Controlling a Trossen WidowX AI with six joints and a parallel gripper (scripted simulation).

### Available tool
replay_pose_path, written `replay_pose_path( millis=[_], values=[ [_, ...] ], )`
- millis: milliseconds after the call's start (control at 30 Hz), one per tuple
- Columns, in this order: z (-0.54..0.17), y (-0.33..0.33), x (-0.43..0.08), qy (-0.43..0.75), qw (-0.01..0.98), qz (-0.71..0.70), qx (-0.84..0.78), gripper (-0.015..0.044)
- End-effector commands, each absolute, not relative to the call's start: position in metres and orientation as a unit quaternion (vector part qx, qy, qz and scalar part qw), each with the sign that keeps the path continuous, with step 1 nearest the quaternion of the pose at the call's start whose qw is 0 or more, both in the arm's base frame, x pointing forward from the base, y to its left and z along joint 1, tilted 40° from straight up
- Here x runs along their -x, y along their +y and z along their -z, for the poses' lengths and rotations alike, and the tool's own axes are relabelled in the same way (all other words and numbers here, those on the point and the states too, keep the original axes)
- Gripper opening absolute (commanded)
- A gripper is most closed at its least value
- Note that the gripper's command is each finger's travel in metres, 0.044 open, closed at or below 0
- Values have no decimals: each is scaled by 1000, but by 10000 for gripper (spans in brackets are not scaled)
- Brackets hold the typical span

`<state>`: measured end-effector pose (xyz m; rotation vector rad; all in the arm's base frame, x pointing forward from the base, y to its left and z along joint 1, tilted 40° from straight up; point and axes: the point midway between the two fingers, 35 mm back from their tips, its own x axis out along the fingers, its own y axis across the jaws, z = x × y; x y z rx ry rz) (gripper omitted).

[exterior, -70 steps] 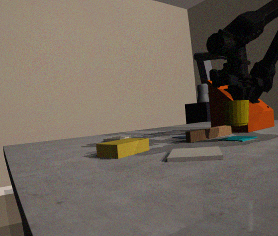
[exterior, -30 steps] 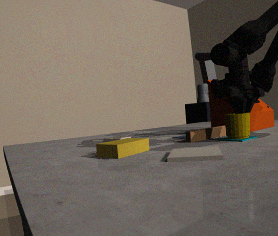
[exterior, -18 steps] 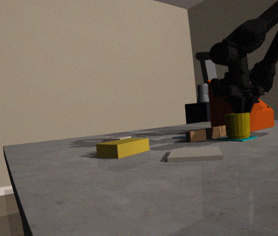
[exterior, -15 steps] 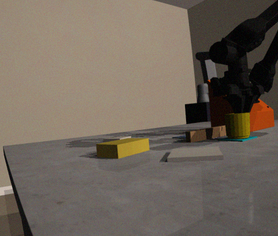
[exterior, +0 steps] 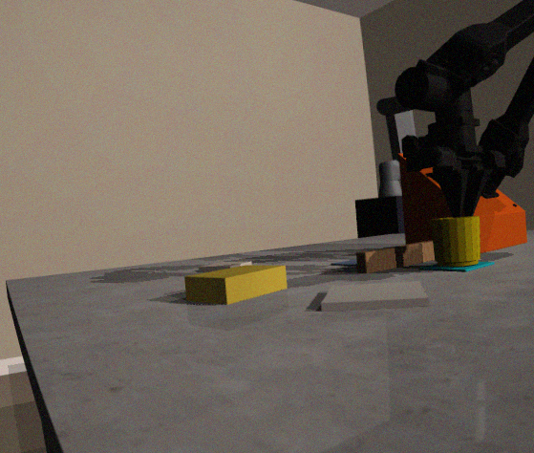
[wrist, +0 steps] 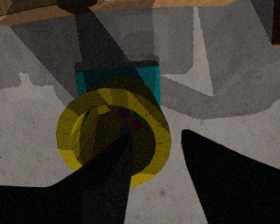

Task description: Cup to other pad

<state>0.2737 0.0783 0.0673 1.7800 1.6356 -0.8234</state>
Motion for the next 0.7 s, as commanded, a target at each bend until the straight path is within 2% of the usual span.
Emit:
replay_pose_path(
  millis=[0,433,667],
  values=[
    [-74,75,-275,613,292,304,-668,146],
    [-82,63,-271,613,290,305,-668,146],
    [-79,65,-271,613,289,310,-667,330]
  ],
)
